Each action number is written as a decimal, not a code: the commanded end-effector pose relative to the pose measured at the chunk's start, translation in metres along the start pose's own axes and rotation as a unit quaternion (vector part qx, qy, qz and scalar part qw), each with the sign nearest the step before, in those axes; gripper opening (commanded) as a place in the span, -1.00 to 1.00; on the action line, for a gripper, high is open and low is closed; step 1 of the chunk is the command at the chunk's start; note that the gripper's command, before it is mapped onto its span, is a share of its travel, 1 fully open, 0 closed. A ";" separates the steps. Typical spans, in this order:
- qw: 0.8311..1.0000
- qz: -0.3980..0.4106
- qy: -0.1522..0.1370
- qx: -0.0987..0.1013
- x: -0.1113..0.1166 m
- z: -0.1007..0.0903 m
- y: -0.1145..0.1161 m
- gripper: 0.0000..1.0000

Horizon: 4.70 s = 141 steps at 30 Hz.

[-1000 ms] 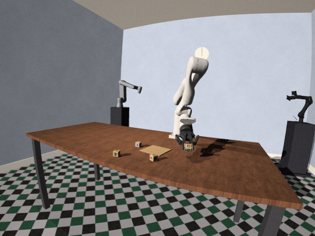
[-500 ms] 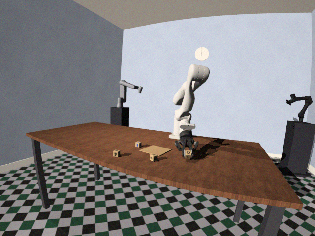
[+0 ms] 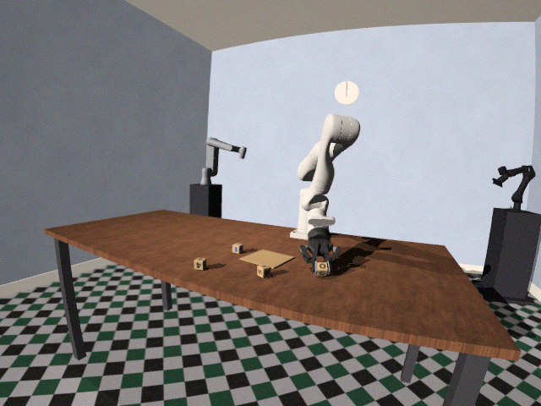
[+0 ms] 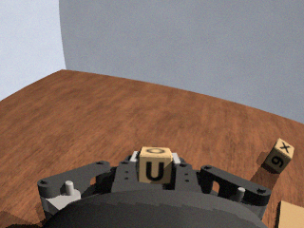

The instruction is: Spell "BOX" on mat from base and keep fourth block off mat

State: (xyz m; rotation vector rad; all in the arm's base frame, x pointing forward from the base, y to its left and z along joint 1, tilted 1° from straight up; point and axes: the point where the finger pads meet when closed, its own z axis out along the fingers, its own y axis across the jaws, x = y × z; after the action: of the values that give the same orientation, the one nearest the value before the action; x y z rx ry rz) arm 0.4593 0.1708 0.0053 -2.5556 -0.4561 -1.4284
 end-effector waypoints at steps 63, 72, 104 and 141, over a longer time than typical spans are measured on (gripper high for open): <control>1.000 0.000 0.001 0.000 0.001 0.000 0.000 -0.07; 1.000 0.000 0.001 0.000 0.001 0.000 0.000 -0.07; 1.000 0.000 0.001 0.000 0.037 -0.023 0.000 -0.07; 1.000 -0.001 -0.031 -0.001 0.044 -0.025 0.000 -0.07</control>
State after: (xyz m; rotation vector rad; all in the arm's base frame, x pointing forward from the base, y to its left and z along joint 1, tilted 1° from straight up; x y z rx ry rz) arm 0.4575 0.1687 0.0495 -2.6137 -0.4692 -1.3467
